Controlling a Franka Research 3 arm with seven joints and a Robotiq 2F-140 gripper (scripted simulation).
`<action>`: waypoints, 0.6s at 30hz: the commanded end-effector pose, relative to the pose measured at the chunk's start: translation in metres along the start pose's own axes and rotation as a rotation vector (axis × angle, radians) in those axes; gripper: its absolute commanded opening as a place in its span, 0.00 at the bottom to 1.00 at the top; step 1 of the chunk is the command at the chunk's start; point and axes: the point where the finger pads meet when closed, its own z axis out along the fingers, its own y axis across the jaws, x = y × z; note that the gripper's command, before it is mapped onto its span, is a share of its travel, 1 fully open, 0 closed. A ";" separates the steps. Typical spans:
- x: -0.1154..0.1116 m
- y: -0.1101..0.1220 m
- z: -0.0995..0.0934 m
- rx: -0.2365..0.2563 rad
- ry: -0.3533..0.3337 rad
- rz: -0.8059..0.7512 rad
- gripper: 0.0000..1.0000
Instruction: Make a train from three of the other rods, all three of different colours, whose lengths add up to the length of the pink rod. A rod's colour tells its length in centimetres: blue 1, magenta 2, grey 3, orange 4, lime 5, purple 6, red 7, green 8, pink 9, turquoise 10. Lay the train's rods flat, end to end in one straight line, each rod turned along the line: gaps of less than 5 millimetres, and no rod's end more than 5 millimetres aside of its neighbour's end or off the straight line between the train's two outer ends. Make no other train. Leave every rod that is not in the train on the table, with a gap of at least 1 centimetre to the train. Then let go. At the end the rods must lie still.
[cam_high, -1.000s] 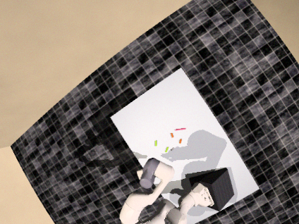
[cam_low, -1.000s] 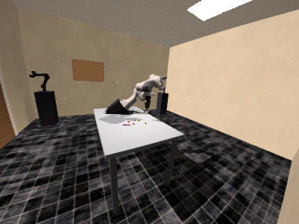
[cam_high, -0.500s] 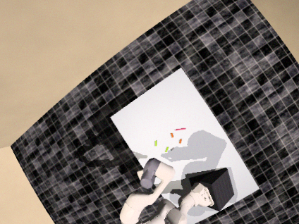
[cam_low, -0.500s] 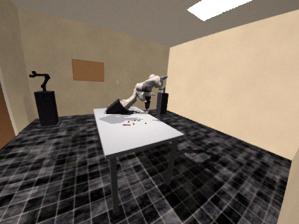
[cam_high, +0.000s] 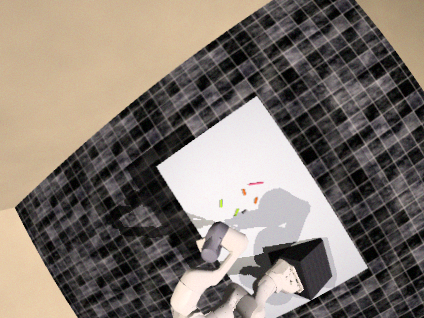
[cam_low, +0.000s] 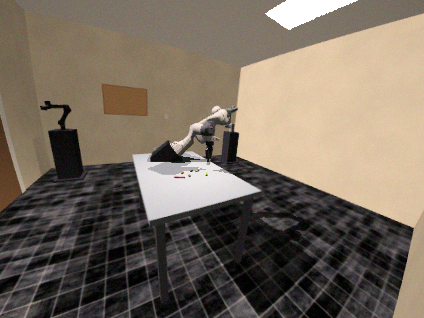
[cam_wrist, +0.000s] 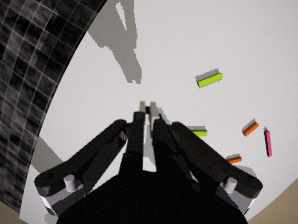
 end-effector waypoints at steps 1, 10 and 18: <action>0.001 0.006 0.018 -0.016 0.004 -0.020 0.03; 0.001 0.006 0.040 -0.016 0.004 -0.020 0.03; 0.001 0.006 0.041 -0.016 0.004 -0.020 0.03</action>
